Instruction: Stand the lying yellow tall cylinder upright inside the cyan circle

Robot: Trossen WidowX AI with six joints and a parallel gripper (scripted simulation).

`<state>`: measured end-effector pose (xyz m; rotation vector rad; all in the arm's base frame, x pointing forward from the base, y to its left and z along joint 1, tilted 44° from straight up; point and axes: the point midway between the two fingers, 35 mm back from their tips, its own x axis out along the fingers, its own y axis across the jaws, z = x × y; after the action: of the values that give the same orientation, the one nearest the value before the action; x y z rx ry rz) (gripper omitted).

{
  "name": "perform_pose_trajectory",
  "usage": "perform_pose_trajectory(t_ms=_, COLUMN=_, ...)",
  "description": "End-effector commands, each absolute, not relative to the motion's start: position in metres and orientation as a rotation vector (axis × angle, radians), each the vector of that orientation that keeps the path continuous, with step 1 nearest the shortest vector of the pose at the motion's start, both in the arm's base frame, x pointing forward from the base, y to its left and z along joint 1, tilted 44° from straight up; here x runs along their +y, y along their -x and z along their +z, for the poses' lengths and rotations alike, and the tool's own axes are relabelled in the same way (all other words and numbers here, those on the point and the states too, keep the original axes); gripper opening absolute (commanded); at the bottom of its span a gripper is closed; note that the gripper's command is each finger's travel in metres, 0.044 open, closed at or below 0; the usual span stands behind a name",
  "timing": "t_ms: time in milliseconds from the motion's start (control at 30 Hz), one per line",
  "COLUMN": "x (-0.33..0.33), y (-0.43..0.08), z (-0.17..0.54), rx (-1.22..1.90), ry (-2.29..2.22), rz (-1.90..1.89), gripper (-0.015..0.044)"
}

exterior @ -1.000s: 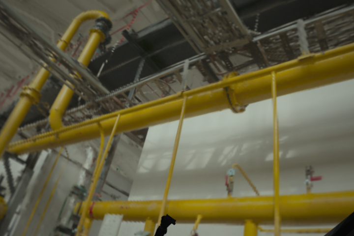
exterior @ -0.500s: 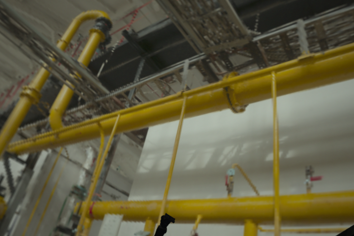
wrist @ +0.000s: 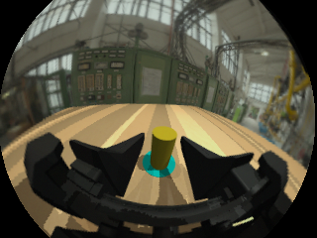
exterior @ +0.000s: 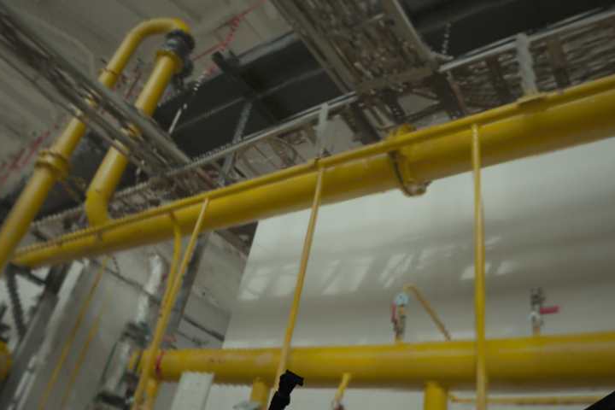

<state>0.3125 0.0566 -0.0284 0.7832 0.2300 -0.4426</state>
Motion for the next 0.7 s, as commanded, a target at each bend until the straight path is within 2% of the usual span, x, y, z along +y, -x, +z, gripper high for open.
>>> perform_pose_trajectory(t_ms=0, x=0.056, y=-0.313, z=-0.028, rx=0.226, ry=-0.789, rz=-0.446, gripper=0.0341)
perform_pose_trajectory(t_ms=67, x=0.056, y=-0.313, z=-0.028, rx=0.226, ry=-0.789, rz=-0.446, gripper=0.0394)
perform_pose_trajectory(t_ms=100, x=0.056, y=-0.313, z=-0.028, rx=0.226, ry=-0.789, rz=-0.446, gripper=0.04)
perform_pose_trajectory(t_ms=667, x=0.017, y=-0.314, z=0.014, rx=0.221, ry=-0.798, rz=-0.451, gripper=0.04)
